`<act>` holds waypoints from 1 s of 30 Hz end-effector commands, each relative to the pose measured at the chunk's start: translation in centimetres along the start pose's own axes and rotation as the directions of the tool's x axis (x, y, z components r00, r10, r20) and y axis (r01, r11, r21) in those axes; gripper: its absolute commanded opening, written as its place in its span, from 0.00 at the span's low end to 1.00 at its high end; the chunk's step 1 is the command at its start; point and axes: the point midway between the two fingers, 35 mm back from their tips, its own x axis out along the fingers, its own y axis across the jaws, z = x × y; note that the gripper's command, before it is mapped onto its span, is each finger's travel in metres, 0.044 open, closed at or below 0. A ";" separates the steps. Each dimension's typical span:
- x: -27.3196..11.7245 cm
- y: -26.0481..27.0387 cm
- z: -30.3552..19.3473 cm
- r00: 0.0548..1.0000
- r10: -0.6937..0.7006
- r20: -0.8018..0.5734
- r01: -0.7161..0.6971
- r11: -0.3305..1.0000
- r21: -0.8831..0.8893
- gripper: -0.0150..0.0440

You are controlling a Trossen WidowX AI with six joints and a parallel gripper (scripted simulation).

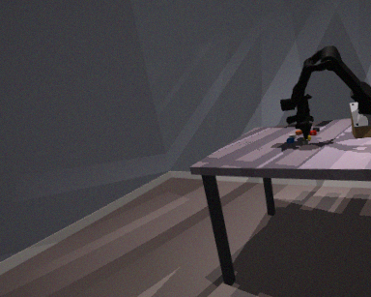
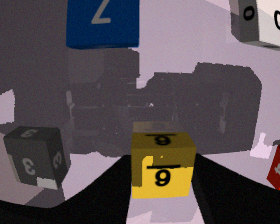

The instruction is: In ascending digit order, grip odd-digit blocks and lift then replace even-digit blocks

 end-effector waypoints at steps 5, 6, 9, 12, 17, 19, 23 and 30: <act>0.0 0.0 0.0 1.000 0.003 0.001 -0.003 1.000 0.006 0.46; 0.0 0.0 0.0 1.000 0.003 0.001 -0.003 1.000 0.006 0.46; -0.3 0.0 0.0 1.000 0.002 0.001 -0.002 1.000 0.006 0.46; -0.7 0.0 0.0 1.000 0.002 0.001 -0.002 1.000 0.006 0.46; -1.4 0.0 0.0 1.000 0.002 0.001 -0.002 1.000 0.006 0.46; -1.5 0.0 0.0 1.000 0.002 0.001 -0.002 1.000 0.006 0.46; -1.5 0.0 0.0 1.000 0.002 0.001 -0.002 1.000 0.006 0.46; -1.5 0.0 0.0 1.000 0.002 0.001 -0.002 1.000 0.006 0.46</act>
